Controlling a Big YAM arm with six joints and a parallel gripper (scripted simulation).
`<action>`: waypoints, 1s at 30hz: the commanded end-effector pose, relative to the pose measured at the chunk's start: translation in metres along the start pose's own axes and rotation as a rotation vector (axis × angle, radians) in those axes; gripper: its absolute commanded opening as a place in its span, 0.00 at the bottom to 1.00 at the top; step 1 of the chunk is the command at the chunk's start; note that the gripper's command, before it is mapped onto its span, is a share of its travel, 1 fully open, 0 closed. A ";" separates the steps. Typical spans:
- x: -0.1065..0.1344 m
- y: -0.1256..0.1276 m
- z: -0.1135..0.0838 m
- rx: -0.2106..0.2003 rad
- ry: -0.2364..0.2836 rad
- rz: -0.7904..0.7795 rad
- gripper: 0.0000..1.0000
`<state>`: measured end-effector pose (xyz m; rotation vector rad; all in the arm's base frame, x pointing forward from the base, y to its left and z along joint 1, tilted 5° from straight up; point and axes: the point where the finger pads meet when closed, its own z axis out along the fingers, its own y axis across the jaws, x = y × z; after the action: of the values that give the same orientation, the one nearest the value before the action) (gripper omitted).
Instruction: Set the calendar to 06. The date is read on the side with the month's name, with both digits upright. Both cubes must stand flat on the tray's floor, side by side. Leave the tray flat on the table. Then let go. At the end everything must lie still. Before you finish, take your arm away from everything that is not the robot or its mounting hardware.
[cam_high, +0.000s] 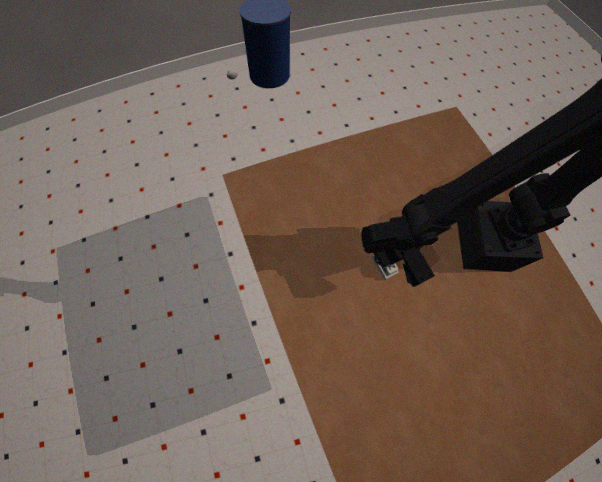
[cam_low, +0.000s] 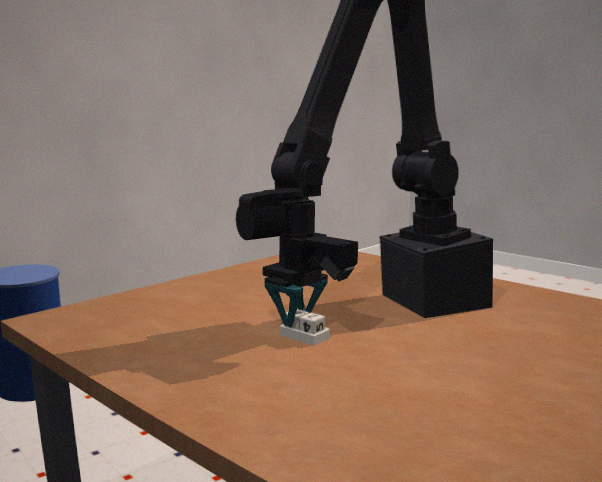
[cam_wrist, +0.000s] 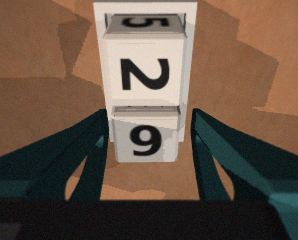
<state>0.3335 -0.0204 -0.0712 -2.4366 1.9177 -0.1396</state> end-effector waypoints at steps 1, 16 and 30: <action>0.006 -0.003 0.004 0.008 -0.001 0.001 0.45; 0.006 -0.003 0.004 0.008 -0.001 0.001 0.26; 0.006 -0.003 0.004 0.008 -0.001 0.001 0.26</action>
<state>0.3336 -0.0203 -0.0712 -2.4366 1.9174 -0.1396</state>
